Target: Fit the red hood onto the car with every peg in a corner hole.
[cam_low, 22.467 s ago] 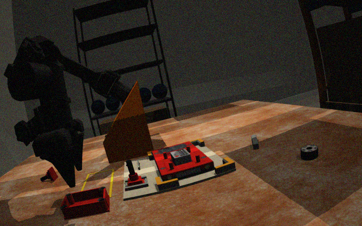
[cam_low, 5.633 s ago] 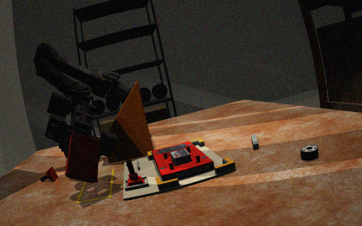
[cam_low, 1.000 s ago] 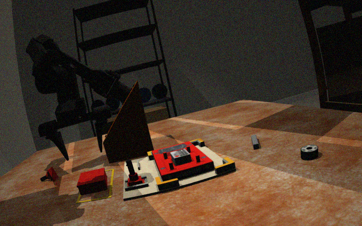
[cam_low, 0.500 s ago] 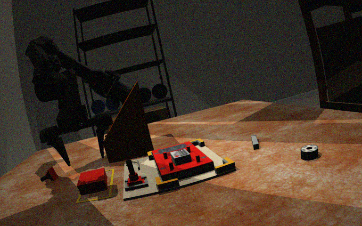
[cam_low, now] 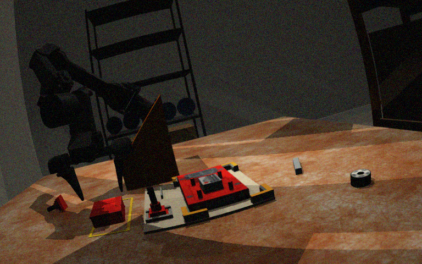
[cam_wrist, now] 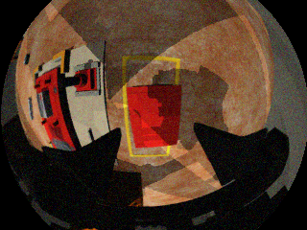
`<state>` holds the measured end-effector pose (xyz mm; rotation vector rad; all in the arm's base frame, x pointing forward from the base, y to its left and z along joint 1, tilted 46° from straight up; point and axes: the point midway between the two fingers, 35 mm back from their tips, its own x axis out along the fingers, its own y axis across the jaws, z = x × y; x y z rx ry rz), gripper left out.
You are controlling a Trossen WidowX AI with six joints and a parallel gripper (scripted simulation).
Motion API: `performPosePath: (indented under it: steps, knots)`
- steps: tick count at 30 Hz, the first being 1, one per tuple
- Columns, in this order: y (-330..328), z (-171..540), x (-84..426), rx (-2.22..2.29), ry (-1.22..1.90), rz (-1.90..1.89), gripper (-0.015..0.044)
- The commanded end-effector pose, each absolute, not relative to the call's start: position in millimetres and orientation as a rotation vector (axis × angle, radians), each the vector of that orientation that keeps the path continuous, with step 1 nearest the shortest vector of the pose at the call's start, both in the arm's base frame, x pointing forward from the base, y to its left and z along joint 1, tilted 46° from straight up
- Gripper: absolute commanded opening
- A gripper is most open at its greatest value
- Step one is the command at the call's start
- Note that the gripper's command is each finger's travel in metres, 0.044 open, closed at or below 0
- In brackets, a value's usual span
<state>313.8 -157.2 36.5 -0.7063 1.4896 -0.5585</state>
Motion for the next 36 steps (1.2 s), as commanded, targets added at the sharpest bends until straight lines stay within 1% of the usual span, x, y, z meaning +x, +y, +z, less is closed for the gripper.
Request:
performPosePath:
  steps: [1, 36]
  knots:
    - [-159, 33, 314, -0.707, 1.489, -0.551, 0.0440]
    - [-176, 17, 314, -0.710, 1.489, -0.553, 0.0440]
